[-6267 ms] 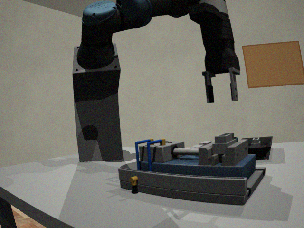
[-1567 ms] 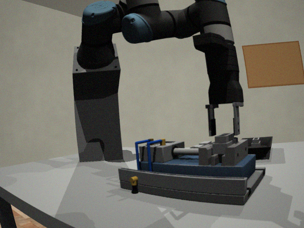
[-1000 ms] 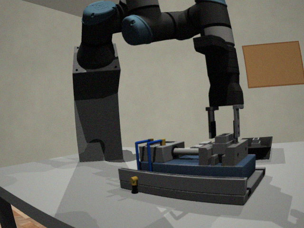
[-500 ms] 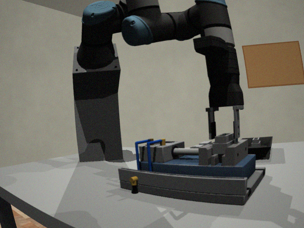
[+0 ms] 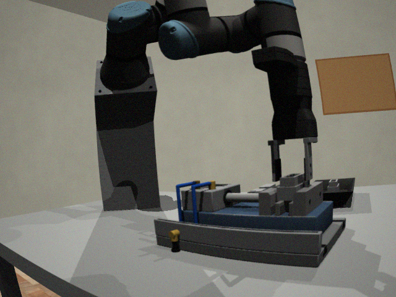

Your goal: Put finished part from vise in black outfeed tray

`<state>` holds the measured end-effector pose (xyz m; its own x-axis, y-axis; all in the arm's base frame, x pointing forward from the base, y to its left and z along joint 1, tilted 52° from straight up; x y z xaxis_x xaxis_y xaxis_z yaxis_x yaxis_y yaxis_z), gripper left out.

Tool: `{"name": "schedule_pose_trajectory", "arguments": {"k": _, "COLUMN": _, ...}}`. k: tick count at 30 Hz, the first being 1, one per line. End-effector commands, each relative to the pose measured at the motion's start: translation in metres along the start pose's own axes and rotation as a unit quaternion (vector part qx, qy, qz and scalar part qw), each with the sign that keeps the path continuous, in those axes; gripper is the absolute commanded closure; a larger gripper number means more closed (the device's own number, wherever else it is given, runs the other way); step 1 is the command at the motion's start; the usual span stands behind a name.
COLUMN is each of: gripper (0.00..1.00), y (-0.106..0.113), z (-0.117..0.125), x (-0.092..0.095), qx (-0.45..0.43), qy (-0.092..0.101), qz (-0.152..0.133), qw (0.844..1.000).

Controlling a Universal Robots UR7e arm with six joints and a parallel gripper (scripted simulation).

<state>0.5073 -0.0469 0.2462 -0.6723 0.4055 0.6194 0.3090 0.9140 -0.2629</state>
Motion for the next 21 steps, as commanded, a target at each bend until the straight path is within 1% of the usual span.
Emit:
{"name": "schedule_pose_trajectory", "arguments": {"k": 1, "gripper": 0.0, "y": 0.0001, "z": -0.0003, "x": 0.0004, "qx": 0.0, "qy": -0.001, "qz": 0.0, "qw": 1.0}}
{"name": "schedule_pose_trajectory", "arguments": {"k": 20, "gripper": 0.0, "y": 0.0001, "z": -0.0003, "x": 0.0004, "qx": 0.0, "qy": -0.001, "qz": 0.0, "qw": 1.0}}
{"name": "schedule_pose_trajectory", "arguments": {"k": 21, "gripper": 1.0, "y": 0.0001, "z": -0.0003, "x": 0.0004, "qx": 0.0, "qy": -0.001, "qz": 0.0, "qw": 1.0}}
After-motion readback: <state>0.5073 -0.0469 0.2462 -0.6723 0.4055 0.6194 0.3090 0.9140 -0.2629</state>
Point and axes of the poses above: the point where the finger pads meet when closed, its own x axis back along the fingers, its own z axis across the jaws, y = z × x, the point moved 7 cm from there along x, back along the fingers, and after that the axes turned 15 degrees about -x, right-handed, at the moved point
